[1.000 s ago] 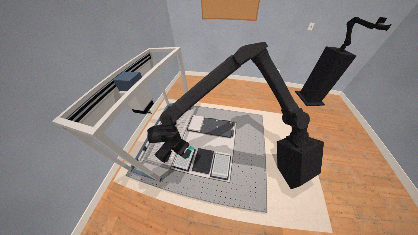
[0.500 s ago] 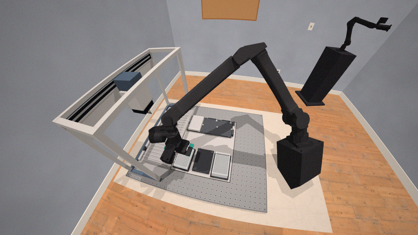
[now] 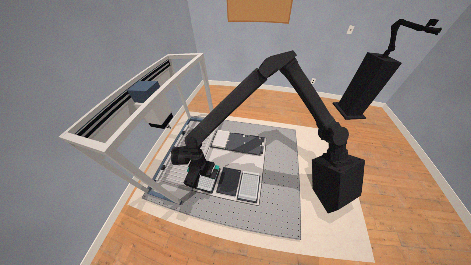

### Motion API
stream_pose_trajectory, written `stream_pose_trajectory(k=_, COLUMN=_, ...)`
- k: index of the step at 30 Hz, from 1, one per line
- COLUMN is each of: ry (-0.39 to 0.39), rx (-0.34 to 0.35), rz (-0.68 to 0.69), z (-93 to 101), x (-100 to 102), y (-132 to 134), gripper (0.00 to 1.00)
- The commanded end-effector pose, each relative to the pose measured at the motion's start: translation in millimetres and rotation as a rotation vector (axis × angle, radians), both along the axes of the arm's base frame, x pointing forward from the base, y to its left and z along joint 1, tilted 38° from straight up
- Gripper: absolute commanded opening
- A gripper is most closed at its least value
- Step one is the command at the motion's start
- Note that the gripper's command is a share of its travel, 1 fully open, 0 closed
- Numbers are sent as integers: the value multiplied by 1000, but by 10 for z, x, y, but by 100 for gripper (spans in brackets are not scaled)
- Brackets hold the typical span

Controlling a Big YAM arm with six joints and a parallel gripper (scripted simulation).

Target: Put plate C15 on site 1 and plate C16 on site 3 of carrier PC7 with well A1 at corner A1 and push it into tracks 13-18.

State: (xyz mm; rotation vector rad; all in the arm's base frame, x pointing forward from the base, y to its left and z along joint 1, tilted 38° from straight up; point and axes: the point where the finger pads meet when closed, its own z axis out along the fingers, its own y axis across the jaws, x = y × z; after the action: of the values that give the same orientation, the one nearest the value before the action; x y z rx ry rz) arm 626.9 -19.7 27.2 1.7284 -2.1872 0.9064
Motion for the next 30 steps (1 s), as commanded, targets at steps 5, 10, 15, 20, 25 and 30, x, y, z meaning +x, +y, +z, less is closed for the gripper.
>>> stream_pose_trajectory(k=5, ry=-37, rx=6, rz=49, z=117, x=131, y=176, gripper=100)
stream_pose_trajectory(k=10, ry=-29, rx=5, rz=20, z=85, x=122, y=44, gripper=100)
stream_pose_trajectory(k=15, ry=-42, rx=6, rz=29, z=119, x=161, y=51, gripper=100)
stream_pose_trajectory(k=20, ry=-7, rx=2, rz=8, z=-113, x=105, y=-121, gripper=100)
stream_pose_trajectory(k=25, ry=-1, rx=2, rz=23, z=-165, x=95, y=-54, gripper=100)
stream_pose_trajectory(k=30, ry=-11, rx=2, rz=9, z=-162, x=137, y=-161, gripper=100)
